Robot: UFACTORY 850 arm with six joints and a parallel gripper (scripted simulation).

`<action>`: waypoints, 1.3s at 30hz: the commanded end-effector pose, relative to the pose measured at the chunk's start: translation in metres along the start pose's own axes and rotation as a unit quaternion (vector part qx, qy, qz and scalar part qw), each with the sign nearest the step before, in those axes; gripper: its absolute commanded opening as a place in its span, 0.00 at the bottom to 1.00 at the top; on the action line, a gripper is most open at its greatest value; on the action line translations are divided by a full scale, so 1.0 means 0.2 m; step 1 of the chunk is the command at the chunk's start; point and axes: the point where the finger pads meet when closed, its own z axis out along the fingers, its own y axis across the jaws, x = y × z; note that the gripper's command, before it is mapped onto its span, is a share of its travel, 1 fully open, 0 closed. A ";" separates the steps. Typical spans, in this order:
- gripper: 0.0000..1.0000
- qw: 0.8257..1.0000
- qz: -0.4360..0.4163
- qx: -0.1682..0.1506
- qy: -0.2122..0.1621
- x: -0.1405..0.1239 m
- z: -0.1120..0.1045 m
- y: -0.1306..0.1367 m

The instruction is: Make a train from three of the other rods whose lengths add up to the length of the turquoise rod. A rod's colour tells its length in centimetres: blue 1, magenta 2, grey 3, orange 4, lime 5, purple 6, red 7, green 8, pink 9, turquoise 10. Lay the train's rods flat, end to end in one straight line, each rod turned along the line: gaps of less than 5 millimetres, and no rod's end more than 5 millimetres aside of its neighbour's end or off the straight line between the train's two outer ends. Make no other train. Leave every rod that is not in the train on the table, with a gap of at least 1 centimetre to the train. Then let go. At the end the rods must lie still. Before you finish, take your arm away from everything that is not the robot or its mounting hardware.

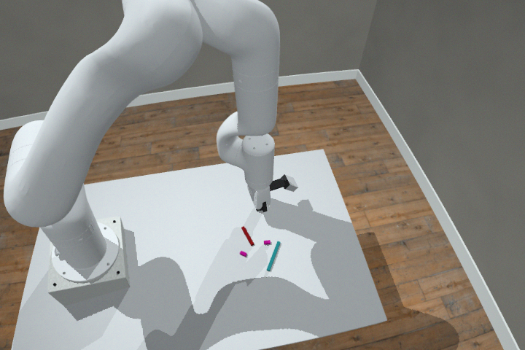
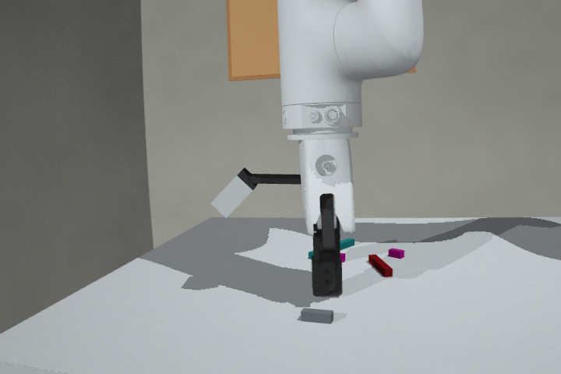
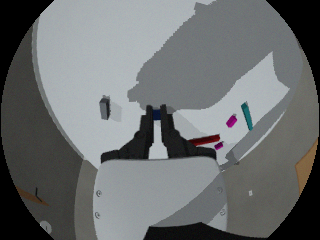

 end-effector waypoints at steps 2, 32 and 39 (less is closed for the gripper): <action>0.04 1.000 0.000 -0.002 0.003 0.00 -0.01 0.00; 0.04 1.000 0.000 -0.002 0.003 0.00 -0.15 0.00; 0.04 1.000 0.000 -0.002 0.003 0.00 -0.32 0.00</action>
